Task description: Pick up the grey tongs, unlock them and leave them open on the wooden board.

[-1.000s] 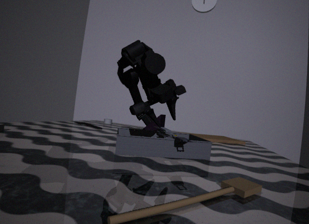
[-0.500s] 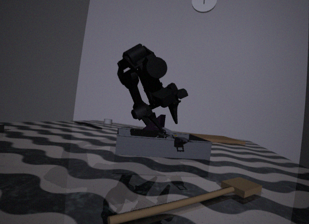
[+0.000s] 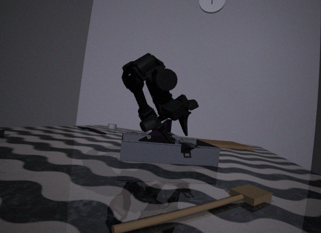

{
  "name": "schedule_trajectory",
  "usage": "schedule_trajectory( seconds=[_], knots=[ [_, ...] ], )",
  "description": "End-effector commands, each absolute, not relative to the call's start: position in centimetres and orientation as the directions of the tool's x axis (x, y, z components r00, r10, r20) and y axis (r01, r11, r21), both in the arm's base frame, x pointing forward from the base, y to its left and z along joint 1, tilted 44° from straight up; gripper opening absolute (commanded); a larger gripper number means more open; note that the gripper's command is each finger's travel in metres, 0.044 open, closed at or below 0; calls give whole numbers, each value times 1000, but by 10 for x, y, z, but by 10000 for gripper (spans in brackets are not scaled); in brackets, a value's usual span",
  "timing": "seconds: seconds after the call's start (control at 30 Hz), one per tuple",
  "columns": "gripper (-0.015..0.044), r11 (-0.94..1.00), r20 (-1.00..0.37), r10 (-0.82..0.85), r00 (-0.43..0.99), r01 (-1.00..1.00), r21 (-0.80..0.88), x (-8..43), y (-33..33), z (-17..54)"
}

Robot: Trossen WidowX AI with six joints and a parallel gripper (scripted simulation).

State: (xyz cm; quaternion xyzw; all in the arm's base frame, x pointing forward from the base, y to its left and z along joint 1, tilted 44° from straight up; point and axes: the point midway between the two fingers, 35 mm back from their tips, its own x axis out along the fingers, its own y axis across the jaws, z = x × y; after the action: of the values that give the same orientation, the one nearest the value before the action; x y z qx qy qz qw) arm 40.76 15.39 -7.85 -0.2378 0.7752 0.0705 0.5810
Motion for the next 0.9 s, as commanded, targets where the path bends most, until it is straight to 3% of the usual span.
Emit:
schedule_trajectory(
  seconds=[0.0, 0.87],
  knots=[
    [260, 873, -930, -294, -220, -458, -168, 403, 150, -89],
    [260, 873, -930, -295, -220, -458, -168, 394, 139, -118]
  ],
)
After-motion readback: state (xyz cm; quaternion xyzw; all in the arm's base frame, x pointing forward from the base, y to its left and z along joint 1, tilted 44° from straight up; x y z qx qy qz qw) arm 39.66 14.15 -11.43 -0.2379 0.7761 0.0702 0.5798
